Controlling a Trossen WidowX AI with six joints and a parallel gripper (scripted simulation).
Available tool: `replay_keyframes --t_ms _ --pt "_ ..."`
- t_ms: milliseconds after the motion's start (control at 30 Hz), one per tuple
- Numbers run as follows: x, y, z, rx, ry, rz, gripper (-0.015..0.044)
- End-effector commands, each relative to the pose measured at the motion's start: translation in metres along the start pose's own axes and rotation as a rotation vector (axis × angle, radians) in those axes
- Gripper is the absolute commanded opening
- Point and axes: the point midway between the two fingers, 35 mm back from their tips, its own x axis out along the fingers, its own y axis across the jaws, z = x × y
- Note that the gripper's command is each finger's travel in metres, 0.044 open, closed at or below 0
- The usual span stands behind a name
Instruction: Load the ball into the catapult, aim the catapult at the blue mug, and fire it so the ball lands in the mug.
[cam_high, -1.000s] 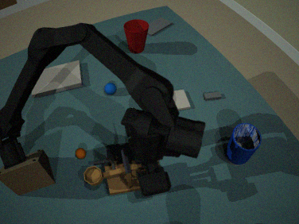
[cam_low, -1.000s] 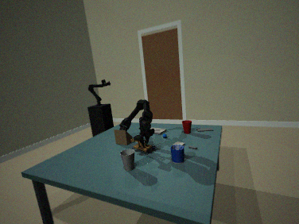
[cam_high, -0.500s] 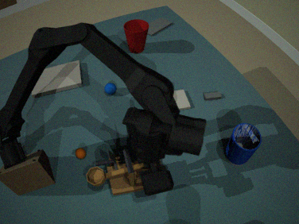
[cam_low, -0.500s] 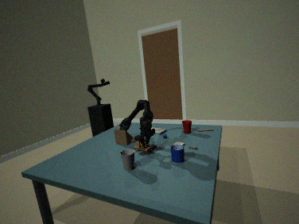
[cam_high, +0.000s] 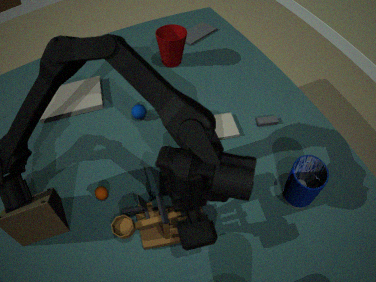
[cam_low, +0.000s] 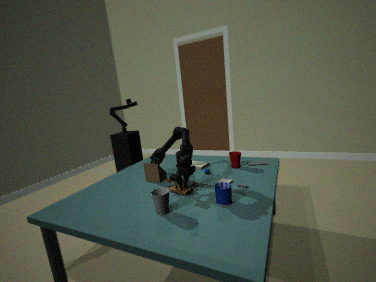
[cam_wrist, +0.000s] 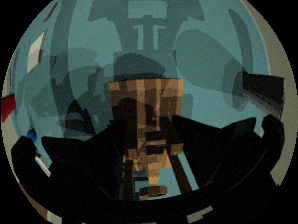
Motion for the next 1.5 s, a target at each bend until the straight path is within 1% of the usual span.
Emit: replay_keyframes --t_ms 0,267,733,800,833,967,1033,1100,1133,1233,1367,1400,1467 --pt "0.005 -0.001 -0.002 0.01 -0.003 0.004 0.0" --pt "0.006 0.0 -0.001 0.003 0.003 0.001 0.0" --pt "0.006 0.0 -0.001 0.003 0.003 0.001 0.0368" --pt "-0.005 -0.001 0.0 0.003 0.003 0.0 0.042" --pt "-0.018 -0.002 0.002 0.004 0.003 -0.002 0.044" --pt "-0.083 -0.002 0.0 0.006 0.006 -0.004 0.044" --pt "-0.094 -0.001 -0.002 0.006 0.007 -0.003 0.044" --pt "-0.094 -0.001 -0.002 0.006 0.007 -0.003 0.044" --pt "-0.079 -0.003 0.0 0.012 0.0 -0.001 0.044" --pt "-0.079 -0.003 0.0 0.012 0.0 -0.001 0.044" --pt "-0.09 -0.002 -0.005 0.015 -0.002 0.0 0.044" --pt "-0.087 -0.002 -0.005 0.015 -0.002 0.0 0.044" --pt "-0.066 -0.002 -0.004 0.015 -0.002 0.001 0.044"
